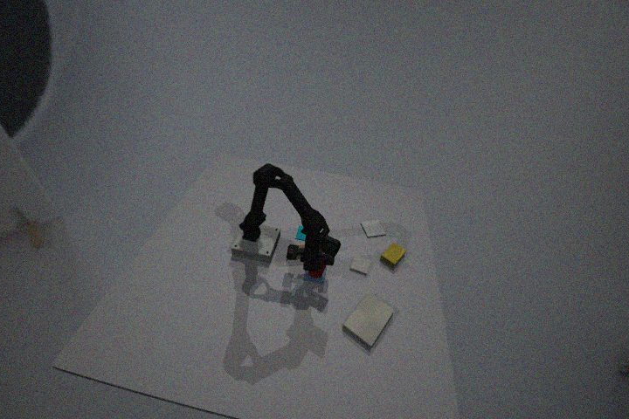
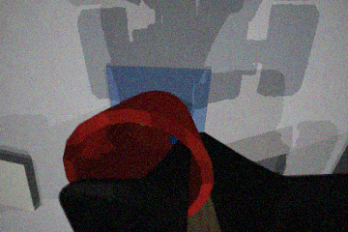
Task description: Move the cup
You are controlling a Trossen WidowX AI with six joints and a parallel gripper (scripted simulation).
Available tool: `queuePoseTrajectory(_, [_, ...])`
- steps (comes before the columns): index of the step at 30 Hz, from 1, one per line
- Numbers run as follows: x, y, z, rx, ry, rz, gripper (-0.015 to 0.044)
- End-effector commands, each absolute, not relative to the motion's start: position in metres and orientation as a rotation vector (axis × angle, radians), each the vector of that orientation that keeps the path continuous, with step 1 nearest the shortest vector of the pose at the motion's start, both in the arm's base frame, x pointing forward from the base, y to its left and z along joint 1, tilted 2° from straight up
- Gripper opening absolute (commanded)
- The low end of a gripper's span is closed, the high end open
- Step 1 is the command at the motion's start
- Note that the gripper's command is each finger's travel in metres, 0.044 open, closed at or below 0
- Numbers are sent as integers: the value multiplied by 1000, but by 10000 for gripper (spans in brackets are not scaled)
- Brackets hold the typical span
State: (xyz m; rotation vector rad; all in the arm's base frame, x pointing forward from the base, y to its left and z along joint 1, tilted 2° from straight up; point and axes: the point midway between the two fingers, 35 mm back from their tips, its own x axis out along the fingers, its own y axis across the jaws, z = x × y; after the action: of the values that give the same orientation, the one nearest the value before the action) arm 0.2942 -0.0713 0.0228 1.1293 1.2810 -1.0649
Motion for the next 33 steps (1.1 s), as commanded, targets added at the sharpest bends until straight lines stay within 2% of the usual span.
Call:
queuePoseTrajectory(1, [294, -71, 23, 1129, 1282, -1066, 0])
queuePoseTrajectory(26, [296, -76, 97, 1136, 1284, -1069, 0])
queuePoseTrajectory(33, [297, -77, 97, 1138, 1277, -1075, 0])
